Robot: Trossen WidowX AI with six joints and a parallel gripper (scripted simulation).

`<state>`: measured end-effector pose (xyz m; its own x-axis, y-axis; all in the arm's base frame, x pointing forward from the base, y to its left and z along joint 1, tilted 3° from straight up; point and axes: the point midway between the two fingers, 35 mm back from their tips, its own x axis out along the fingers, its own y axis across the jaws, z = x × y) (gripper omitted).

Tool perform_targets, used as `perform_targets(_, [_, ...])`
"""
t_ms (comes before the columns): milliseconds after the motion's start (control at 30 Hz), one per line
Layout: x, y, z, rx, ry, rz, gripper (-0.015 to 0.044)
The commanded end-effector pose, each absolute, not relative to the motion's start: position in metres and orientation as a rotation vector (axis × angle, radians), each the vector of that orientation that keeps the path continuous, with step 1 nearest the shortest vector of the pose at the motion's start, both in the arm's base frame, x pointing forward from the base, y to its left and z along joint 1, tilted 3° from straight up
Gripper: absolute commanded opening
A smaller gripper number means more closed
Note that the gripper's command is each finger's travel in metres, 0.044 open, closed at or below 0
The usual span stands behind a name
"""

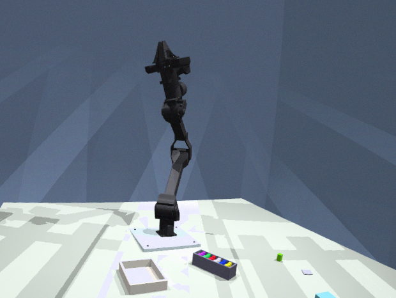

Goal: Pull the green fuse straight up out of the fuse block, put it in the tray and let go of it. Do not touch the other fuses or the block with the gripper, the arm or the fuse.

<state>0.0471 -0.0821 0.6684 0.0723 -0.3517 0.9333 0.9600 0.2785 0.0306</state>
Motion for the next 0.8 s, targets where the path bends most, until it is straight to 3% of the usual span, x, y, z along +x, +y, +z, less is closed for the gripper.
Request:
perform_targets(0, [0.108, -0.115, 0.647, -0.61, -0.896, -0.983, 0.0074])
perform_targets(300, [0.236, -0.15, 0.57, -0.284, -0.55, -0.677, 0.0074])
perform_targets(767, [0.358, -0.126, 0.415, 0.198, -0.033, -0.413, 0.0074])
